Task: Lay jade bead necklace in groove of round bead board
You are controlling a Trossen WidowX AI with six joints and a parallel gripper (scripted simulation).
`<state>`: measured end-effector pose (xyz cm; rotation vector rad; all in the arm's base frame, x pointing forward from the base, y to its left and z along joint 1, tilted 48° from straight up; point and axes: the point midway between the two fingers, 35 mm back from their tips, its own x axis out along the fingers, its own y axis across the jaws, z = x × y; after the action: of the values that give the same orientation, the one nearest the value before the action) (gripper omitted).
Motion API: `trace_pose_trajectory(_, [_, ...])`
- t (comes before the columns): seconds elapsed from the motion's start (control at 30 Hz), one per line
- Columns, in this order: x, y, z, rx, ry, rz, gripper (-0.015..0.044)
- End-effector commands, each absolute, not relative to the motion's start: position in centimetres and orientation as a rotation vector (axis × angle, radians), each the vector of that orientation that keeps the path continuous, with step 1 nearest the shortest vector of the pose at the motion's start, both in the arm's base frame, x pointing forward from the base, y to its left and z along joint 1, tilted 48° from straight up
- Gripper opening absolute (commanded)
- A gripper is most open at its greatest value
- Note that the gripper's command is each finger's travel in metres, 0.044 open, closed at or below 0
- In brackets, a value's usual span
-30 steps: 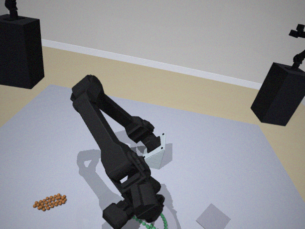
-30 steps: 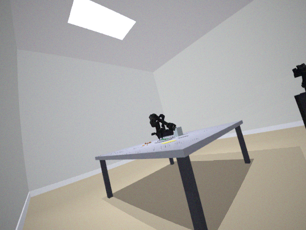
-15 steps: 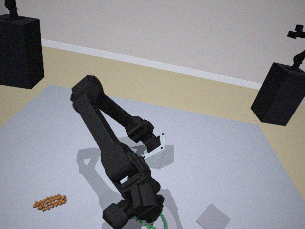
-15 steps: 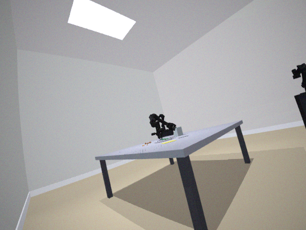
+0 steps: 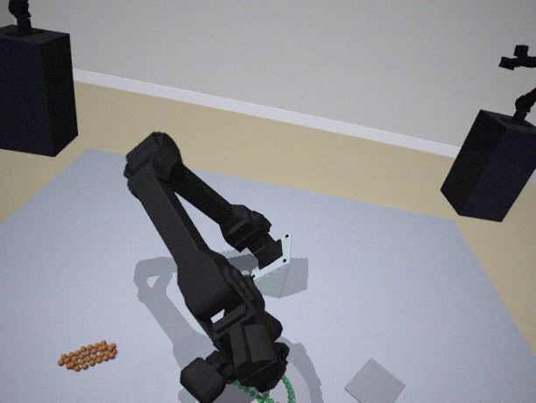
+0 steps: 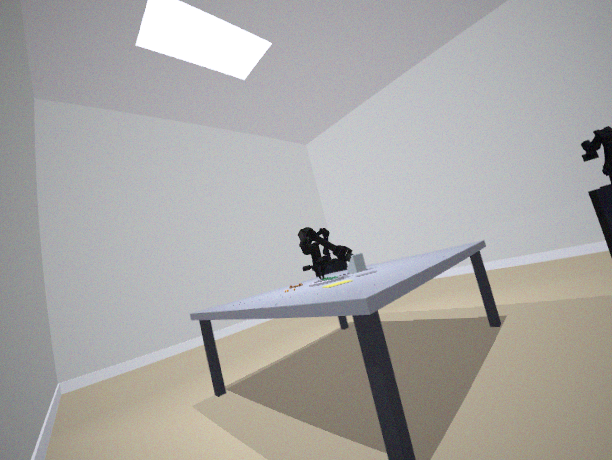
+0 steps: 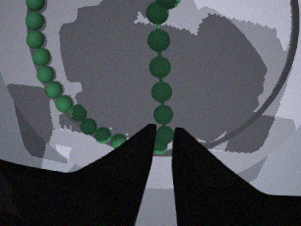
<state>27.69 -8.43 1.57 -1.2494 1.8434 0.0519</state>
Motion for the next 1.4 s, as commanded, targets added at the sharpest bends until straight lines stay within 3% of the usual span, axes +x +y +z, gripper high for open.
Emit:
trace_pose_trajectory(0.0, [27.7, -8.4, 1.6, -1.250, 1.842, 0.052, 0.0000])
trace_pose_trajectory(1.2, [27.8, -9.5, 2.5, -1.258, 1.844, 0.054, 0.0000])
trace_pose_trajectory(1.37, [27.9, -9.3, 2.7, -1.252, 1.843, 0.053, 0.0131])
